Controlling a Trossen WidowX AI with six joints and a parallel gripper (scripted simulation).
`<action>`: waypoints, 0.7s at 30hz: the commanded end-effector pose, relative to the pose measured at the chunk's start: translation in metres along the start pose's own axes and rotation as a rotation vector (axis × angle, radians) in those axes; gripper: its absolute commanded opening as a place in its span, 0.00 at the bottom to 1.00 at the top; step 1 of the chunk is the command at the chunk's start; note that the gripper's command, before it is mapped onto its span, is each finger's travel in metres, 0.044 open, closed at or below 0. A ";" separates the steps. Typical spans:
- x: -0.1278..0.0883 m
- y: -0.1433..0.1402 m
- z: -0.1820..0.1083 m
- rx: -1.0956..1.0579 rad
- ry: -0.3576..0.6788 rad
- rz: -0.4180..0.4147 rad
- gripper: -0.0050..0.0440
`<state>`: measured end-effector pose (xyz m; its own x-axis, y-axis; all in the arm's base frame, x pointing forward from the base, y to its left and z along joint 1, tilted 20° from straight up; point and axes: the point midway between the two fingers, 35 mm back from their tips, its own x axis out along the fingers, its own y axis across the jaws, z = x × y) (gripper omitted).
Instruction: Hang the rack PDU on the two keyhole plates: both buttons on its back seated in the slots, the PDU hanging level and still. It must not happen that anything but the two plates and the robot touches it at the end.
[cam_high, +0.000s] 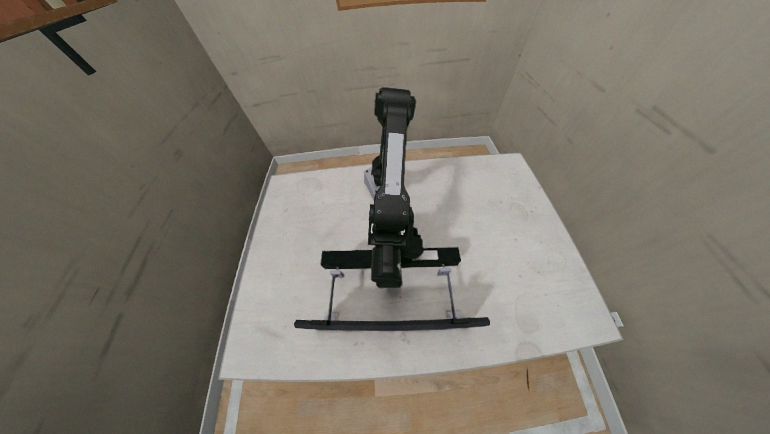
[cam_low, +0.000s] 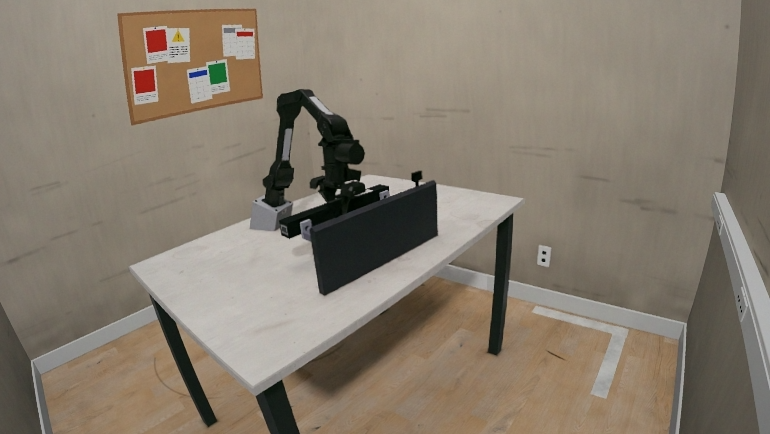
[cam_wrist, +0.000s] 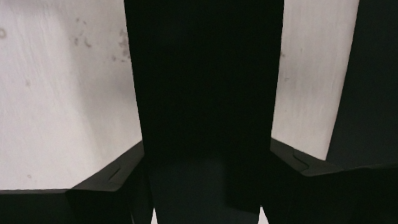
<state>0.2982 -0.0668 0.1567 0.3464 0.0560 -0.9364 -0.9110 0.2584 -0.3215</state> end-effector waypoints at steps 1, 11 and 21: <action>-0.012 -0.011 0.001 -0.005 0.003 -0.049 0.00; -0.013 -0.016 0.002 -0.004 0.003 -0.043 0.00; -0.013 -0.020 0.002 -0.004 0.003 -0.045 0.00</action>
<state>0.3064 -0.0692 0.1595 0.3447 0.0565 -0.9370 -0.9116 0.2585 -0.3198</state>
